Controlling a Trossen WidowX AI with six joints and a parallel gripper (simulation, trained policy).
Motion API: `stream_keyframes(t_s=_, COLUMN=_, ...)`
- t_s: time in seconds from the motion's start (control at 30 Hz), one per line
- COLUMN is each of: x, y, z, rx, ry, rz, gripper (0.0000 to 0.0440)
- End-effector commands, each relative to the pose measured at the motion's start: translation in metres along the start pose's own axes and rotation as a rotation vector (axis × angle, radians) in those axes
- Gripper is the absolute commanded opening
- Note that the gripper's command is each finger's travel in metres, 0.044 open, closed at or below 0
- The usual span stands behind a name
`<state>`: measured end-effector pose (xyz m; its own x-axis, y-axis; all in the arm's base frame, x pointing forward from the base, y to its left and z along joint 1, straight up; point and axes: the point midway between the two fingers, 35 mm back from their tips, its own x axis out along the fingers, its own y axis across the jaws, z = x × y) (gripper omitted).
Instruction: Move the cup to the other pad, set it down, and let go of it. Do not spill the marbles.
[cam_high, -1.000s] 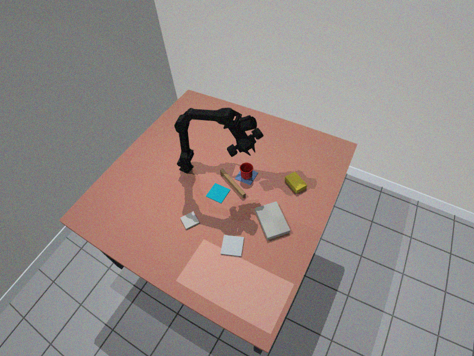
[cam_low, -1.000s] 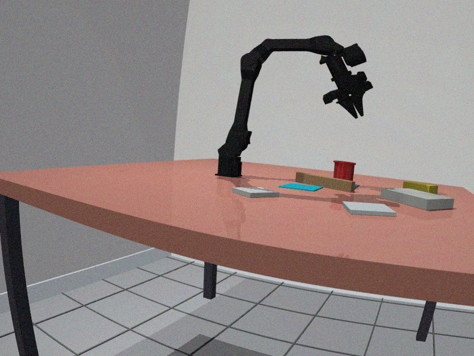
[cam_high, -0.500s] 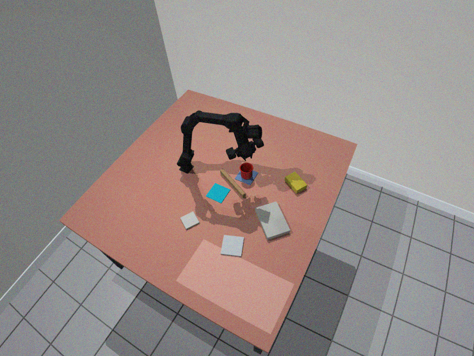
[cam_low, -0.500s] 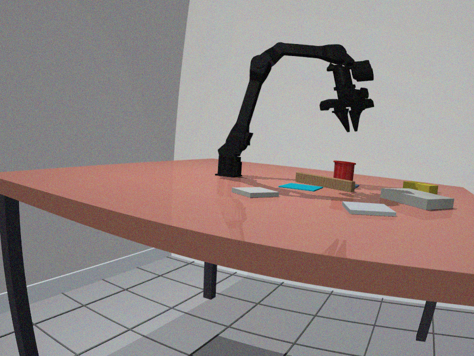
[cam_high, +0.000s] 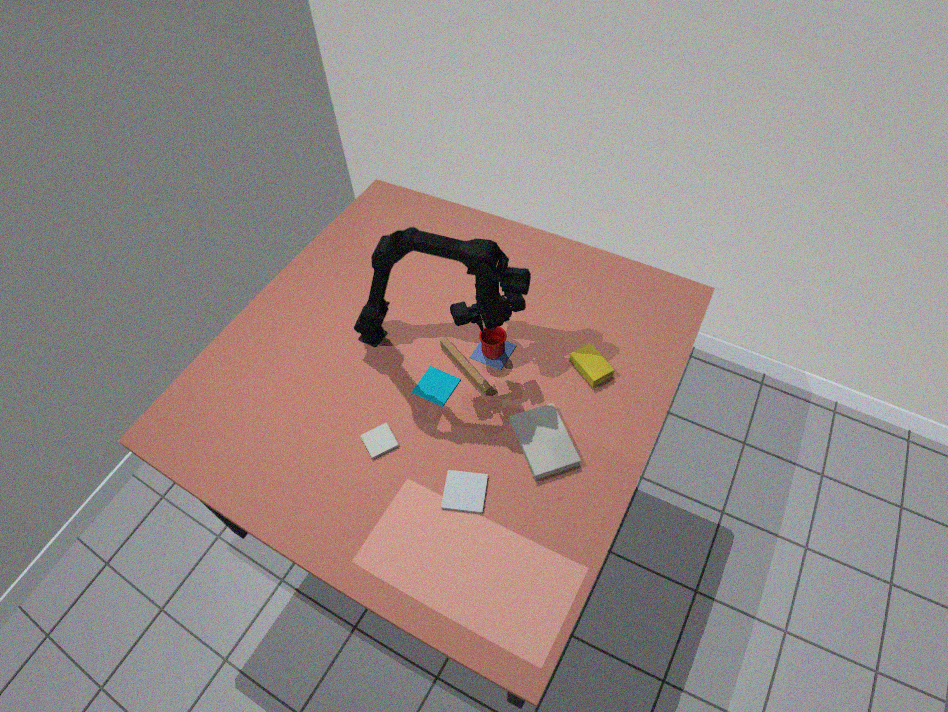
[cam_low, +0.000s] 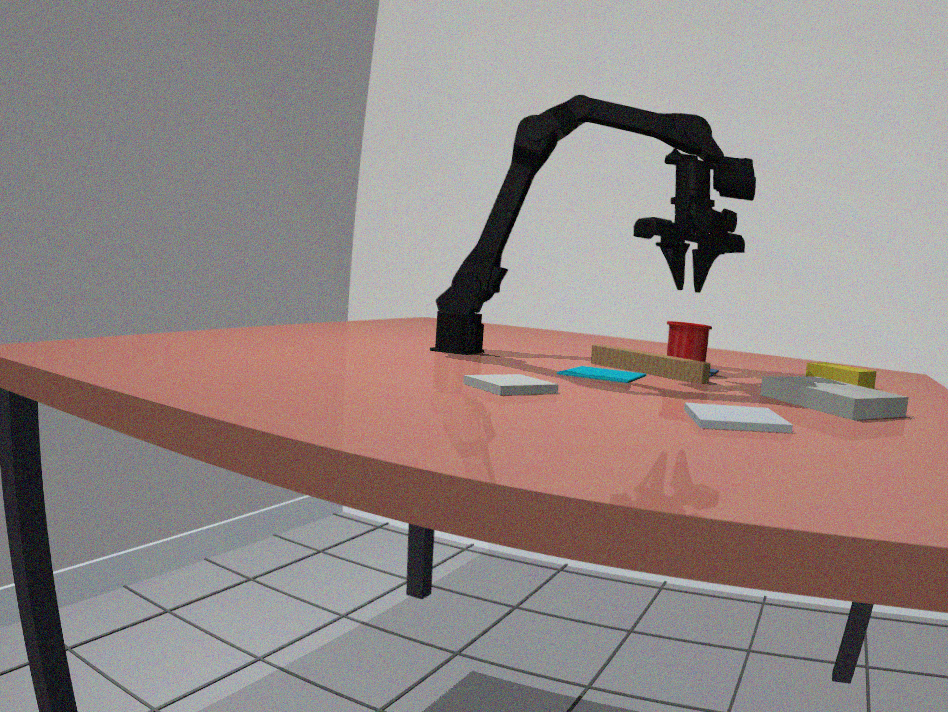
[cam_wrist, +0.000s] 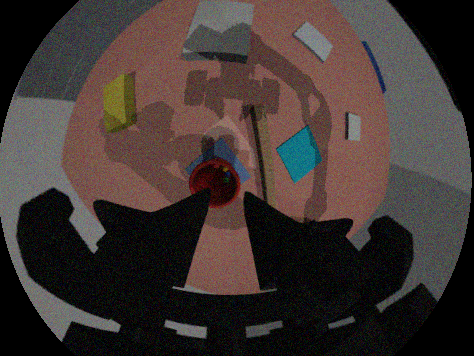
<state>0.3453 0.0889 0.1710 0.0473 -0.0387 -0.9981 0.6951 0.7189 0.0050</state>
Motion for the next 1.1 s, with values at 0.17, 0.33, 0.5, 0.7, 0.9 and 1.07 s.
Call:
stream_keyframes(t_s=0.17, x=0.032, y=-0.005, z=-0.005, rx=0.014, ry=0.023, rz=-0.088, gripper=0.0170)
stream_keyframes(t_s=0.33, x=0.049, y=-0.007, z=-0.007, rx=0.011, ry=0.031, rz=-0.116, gripper=0.0176)
stream_keyframes(t_s=0.5, x=0.066, y=-0.008, z=-0.009, rx=-0.001, ry=0.039, rz=-0.136, gripper=0.0180)
stream_keyframes(t_s=0.7, x=0.088, y=-0.010, z=-0.012, rx=-0.029, ry=0.051, rz=-0.155, gripper=0.0181)
stream_keyframes(t_s=0.9, x=0.109, y=-0.011, z=-0.016, rx=-0.077, ry=0.064, rz=-0.161, gripper=0.0146)
stream_keyframes(t_s=1.07, x=0.116, y=-0.014, z=-0.016, rx=-0.117, ry=0.062, rz=-0.161, gripper=0.0027)
